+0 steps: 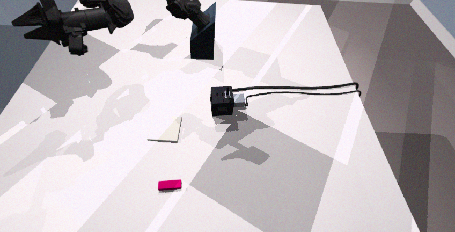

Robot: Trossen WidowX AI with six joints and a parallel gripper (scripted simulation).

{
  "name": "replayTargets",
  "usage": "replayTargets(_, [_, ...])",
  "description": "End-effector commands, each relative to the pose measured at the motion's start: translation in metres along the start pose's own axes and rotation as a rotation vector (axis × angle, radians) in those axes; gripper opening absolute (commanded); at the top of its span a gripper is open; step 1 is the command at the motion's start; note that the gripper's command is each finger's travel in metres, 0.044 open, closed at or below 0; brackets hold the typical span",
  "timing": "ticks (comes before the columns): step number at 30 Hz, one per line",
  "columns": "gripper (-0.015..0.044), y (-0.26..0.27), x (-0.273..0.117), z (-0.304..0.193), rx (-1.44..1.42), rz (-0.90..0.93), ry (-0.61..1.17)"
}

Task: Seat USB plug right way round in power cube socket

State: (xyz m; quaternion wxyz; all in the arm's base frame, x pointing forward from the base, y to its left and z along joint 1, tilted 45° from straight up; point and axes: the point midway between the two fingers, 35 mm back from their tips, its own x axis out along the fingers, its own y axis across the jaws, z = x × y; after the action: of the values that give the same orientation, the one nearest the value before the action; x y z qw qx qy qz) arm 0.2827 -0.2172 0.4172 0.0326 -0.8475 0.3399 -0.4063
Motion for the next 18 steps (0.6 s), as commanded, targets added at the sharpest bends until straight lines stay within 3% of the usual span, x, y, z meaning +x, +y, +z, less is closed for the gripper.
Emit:
replayTargets(1, [0.0426, -0.001, 0.000, 0.003, 0.016, 0.001, -0.009])
replayTargets(10, [0.0440, -0.046, -0.023, 0.136, 0.765, 0.178, -0.451])
replayTargets(14, [0.0440, -0.066, -0.059, 0.180, 0.818, 0.195, -0.628])
replayTargets(18, [0.0440, -0.080, -0.090, 0.225, 1.078, 0.423, -0.759])
